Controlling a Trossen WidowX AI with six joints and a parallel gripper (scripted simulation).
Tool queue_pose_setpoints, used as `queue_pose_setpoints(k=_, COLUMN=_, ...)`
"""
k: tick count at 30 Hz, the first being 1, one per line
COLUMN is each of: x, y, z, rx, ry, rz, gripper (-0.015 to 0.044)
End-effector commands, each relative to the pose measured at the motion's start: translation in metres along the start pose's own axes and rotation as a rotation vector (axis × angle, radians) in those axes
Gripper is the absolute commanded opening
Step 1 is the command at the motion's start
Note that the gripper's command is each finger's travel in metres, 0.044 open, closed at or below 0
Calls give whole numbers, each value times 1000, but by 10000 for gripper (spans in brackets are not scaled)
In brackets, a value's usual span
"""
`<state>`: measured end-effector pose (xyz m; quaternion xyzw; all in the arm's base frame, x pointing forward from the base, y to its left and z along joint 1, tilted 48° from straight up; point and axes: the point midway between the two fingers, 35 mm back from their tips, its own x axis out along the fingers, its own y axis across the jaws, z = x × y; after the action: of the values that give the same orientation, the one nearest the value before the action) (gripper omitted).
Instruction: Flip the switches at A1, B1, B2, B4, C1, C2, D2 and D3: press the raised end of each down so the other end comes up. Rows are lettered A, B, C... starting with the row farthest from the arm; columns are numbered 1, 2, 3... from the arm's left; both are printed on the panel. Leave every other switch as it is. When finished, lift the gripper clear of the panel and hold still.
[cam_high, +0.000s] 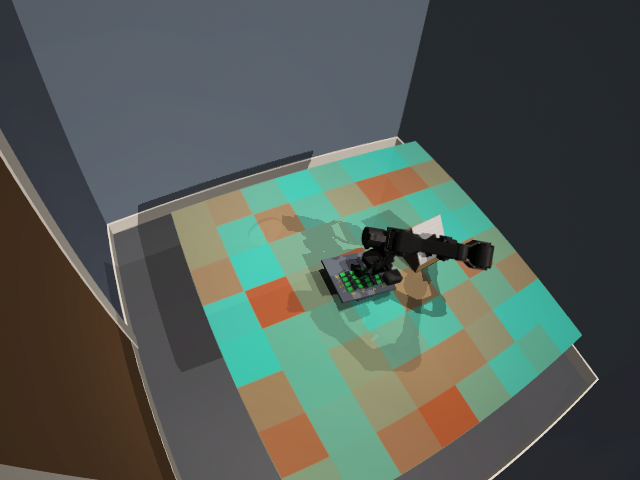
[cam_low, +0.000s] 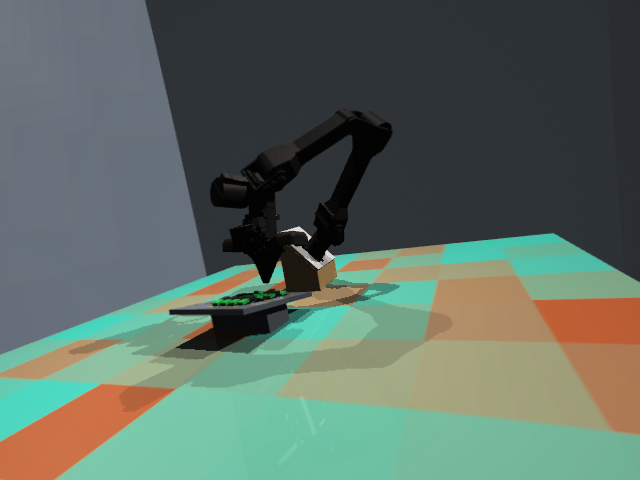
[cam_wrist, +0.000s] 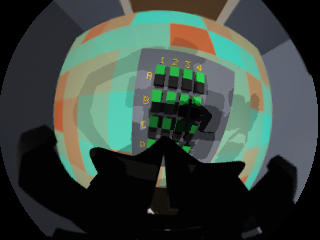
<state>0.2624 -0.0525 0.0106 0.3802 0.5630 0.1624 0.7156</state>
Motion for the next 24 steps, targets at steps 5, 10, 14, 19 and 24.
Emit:
queue_pose_setpoints(k=5, x=13, y=-1, z=-3, rx=12, ry=5, rz=6, gripper=0)
queue_pose_setpoints(k=10, x=16, y=0, z=-3, rx=12, ry=5, rz=6, gripper=0)
queue_pose_setpoints(k=14, x=16, y=0, z=-3, rx=12, ry=5, rz=6, gripper=0)
queue_pose_setpoints(k=19, x=16, y=0, z=-3, rx=12, ry=5, rz=6, gripper=0)
queue_pose_setpoints(k=24, x=16, y=0, z=-3, rx=12, ry=5, rz=6, gripper=0)
